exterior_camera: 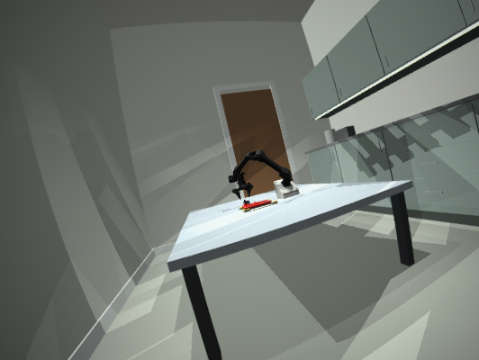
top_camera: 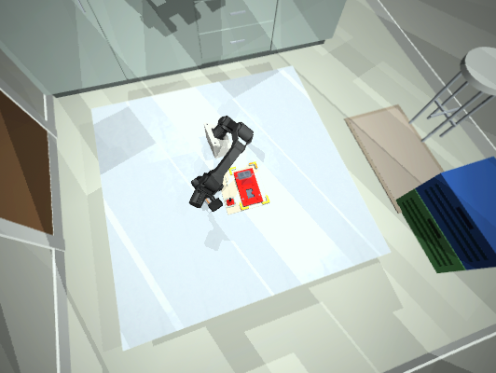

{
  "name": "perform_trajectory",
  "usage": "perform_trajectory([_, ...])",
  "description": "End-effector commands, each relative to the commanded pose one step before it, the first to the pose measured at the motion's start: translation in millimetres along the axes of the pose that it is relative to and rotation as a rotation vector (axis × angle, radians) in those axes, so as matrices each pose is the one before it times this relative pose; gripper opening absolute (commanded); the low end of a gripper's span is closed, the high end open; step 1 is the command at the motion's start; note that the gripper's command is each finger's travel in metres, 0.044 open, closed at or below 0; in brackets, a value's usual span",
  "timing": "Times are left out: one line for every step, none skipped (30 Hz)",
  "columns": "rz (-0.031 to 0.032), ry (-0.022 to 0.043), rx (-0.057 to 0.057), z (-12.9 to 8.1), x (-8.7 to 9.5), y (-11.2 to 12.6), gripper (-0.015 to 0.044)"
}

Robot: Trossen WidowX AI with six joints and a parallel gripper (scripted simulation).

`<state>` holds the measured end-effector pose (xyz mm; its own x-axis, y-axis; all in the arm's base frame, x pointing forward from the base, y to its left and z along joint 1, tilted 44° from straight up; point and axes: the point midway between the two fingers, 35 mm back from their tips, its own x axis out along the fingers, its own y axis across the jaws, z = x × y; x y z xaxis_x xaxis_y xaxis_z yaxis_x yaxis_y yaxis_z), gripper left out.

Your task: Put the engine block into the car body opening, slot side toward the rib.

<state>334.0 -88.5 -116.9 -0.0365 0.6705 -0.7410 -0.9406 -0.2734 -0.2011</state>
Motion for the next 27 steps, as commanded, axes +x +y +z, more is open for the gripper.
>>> perform_trajectory([0.00297, -0.01019, 0.0091, 1.63, 7.09, 2.71, 0.0440])
perform_trajectory([0.00005, 0.00004, 0.0000, -0.07, 1.37, -0.05, 0.0440])
perform_trajectory([0.00002, 0.00002, 0.0000, -0.08, 1.66, -0.06, 0.0440])
perform_trajectory([0.00002, 0.00001, 0.0000, -0.08, 1.66, -0.06, 0.0440])
perform_trajectory([0.00002, 0.00000, 0.0000, -0.07, 1.65, -0.05, 0.0440])
perform_trajectory([-0.00001, -0.00002, 0.0000, -0.07, 1.65, -0.05, 0.0440])
perform_trajectory([-0.00003, -0.00003, 0.0000, -0.06, 1.65, -0.04, 0.0440])
perform_trajectory([-0.00003, -0.00004, 0.0000, -0.06, 1.65, -0.04, 0.0440])
perform_trajectory([-0.00003, -0.00004, 0.0000, -0.05, 1.65, -0.03, 0.0440])
perform_trajectory([-0.00003, -0.00005, 0.0000, -0.04, 1.65, -0.03, 0.0440])
perform_trajectory([-0.00005, -0.00007, 0.0000, -0.04, 1.65, -0.02, 0.0440])
perform_trajectory([-0.00006, -0.00008, 0.0000, -0.03, 1.65, -0.01, 0.0440])
perform_trajectory([-0.00006, -0.00008, 0.0000, -0.03, 1.64, -0.01, 0.0440])
perform_trajectory([-0.00006, -0.00009, 0.0000, -0.02, 1.64, 0.00, 0.0440])
perform_trajectory([-0.00006, -0.00010, 0.0000, -0.02, 1.64, 0.00, 0.0440])
perform_trajectory([-0.00006, -0.00010, 0.0000, -0.01, 1.64, 0.01, 0.0440])
perform_trajectory([-0.00006, -0.00011, 0.0000, 0.00, 1.64, 0.02, 0.0440])
perform_trajectory([-0.00006, -0.00011, 0.0000, 0.00, 1.63, 0.02, 0.0440])
perform_trajectory([-0.00006, -0.00012, 0.0000, 0.01, 1.63, 0.03, 0.0440])
perform_trajectory([-0.00006, -0.00013, 0.0000, 0.01, 1.63, 0.03, 0.0440])
perform_trajectory([-0.00006, -0.00013, 0.0000, 0.02, 1.63, 0.04, 0.0440])
perform_trajectory([-0.00006, -0.00014, 0.0000, 0.02, 1.63, 0.05, 0.0440])
perform_trajectory([-0.00006, -0.00014, 0.0000, 0.03, 1.63, 0.05, 0.0440])
perform_trajectory([-0.00005, -0.00012, 0.0000, 0.03, 1.31, 0.05, 0.0440])
perform_trajectory([-0.00003, -0.00007, 0.0000, 0.02, 0.79, 0.03, 0.0440])
perform_trajectory([-0.00001, -0.00003, 0.0000, 0.01, 0.26, 0.01, 0.0440])
perform_trajectory([0.00000, 0.00000, 0.0000, 0.00, 0.00, 0.00, 0.0440])
